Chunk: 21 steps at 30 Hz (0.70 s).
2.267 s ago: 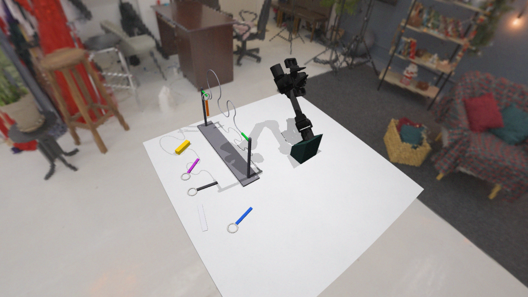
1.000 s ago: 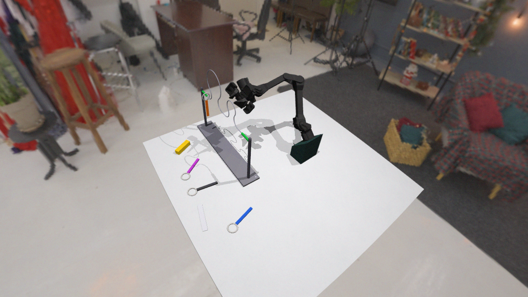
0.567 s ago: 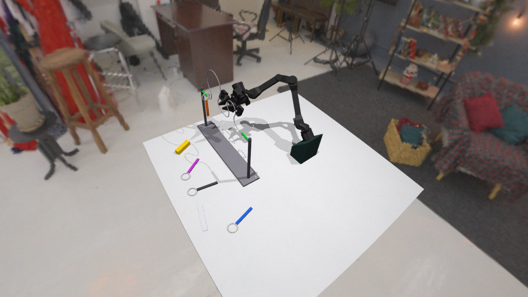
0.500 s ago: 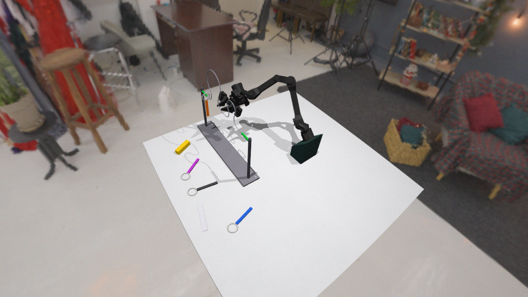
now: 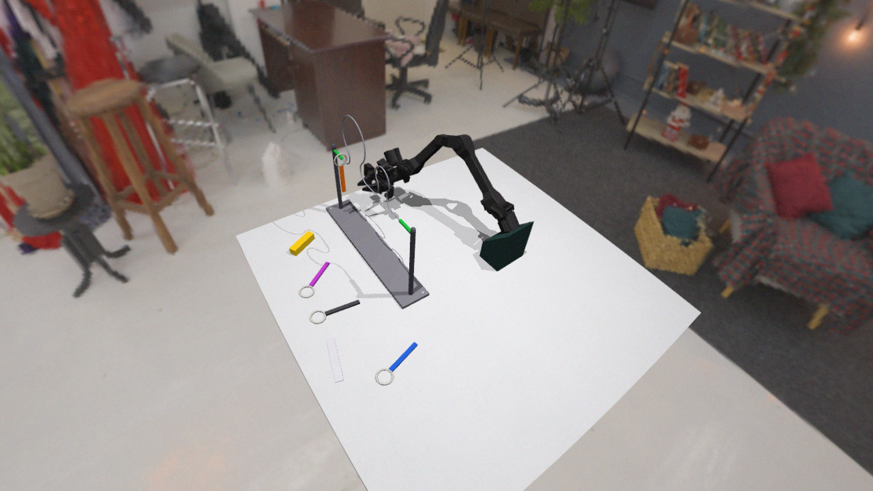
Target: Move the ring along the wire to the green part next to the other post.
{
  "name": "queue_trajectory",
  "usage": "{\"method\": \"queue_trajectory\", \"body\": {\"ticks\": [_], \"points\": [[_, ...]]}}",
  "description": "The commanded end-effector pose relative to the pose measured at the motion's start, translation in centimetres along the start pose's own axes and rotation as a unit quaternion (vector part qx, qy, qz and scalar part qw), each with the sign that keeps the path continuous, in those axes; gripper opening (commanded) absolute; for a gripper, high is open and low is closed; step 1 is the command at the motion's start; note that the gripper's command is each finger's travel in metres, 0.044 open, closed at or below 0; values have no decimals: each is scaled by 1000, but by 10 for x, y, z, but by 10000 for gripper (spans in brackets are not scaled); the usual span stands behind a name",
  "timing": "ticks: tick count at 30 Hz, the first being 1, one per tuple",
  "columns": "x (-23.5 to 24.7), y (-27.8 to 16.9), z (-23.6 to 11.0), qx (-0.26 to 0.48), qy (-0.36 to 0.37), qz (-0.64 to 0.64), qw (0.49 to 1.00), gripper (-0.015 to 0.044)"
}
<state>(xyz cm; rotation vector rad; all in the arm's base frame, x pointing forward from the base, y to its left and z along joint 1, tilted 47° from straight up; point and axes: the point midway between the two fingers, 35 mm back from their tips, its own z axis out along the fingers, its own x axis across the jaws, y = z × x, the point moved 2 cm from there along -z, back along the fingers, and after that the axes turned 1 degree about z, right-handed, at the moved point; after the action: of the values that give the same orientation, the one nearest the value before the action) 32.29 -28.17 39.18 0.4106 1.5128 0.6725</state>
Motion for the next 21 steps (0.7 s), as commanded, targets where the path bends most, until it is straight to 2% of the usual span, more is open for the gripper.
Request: {"method": "queue_trajectory", "body": {"ticks": [1,7,14,21], "points": [[-20,-36,-28,14,-15,16,1000,160],[-24,-49,-37,20,-21,23,999,160],[-29,-7,8,19,-23,23,999,160],[-29,-2,14,19,-23,23,999,160]]}}
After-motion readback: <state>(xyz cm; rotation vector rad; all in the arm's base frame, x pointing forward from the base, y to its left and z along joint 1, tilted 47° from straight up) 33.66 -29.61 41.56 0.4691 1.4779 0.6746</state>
